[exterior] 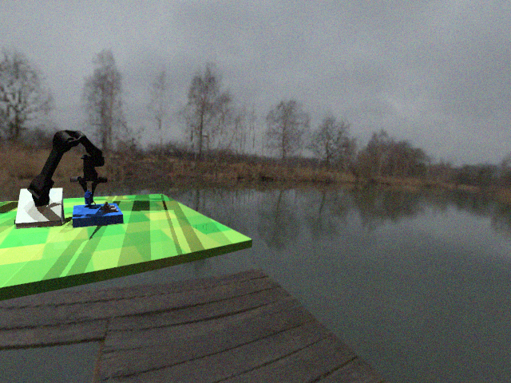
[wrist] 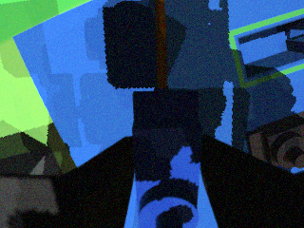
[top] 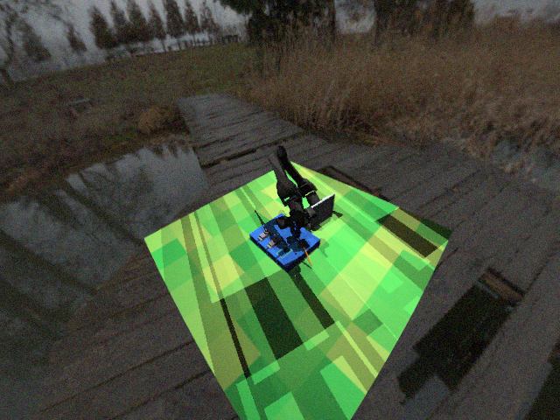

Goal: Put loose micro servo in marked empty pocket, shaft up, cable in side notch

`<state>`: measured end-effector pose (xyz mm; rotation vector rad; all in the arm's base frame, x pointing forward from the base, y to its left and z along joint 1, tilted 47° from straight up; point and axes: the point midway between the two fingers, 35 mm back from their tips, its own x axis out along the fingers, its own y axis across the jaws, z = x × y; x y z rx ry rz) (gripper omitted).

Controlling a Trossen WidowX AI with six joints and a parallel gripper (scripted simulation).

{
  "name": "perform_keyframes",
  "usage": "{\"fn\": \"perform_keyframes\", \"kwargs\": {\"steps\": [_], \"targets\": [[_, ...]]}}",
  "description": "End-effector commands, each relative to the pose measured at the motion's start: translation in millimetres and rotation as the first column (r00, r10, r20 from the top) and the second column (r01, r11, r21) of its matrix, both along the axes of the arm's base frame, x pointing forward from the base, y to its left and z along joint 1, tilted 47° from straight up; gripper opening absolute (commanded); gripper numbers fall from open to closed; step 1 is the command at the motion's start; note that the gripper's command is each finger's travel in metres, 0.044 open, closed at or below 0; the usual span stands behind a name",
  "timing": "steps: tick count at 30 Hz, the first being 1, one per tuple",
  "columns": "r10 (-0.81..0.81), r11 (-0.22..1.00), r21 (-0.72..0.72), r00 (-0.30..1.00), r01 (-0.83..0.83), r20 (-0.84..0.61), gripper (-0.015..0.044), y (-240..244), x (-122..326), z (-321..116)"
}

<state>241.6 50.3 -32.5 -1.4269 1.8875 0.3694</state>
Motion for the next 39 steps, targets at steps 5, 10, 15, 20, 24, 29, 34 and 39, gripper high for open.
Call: {"fn": "perform_keyframes", "kwargs": {"steps": [5,10,15,20,24,29,34,39], "targets": [[-0.041,0.999,-0.001,0.998,0.041,0.047,0.0000,7.5,2.8,-5.4],[-0.151,0.988,-0.008,0.975,0.154,0.162,0.0000,7.5,2.8,-5.4],[-0.261,0.962,-0.001,0.923,0.273,0.282,0.0000,7.5,2.8,-5.4],[-0.361,0.923,0.020,0.844,0.385,0.396,0.0000,7.5,2.8,-5.4],[-0.432,0.882,0.048,0.763,0.469,0.481,0.0000,7.5,2.8,-5.4],[-0.507,0.821,0.094,0.642,0.563,0.576,0.0000,7.5,2.8,-5.4],[-0.564,0.750,0.152,0.502,0.643,0.656,0.0000,7.5,2.8,-5.4],[-0.597,0.683,0.211,0.370,0.699,0.712,0.0000,7.5,2.8,-5.5]]}}
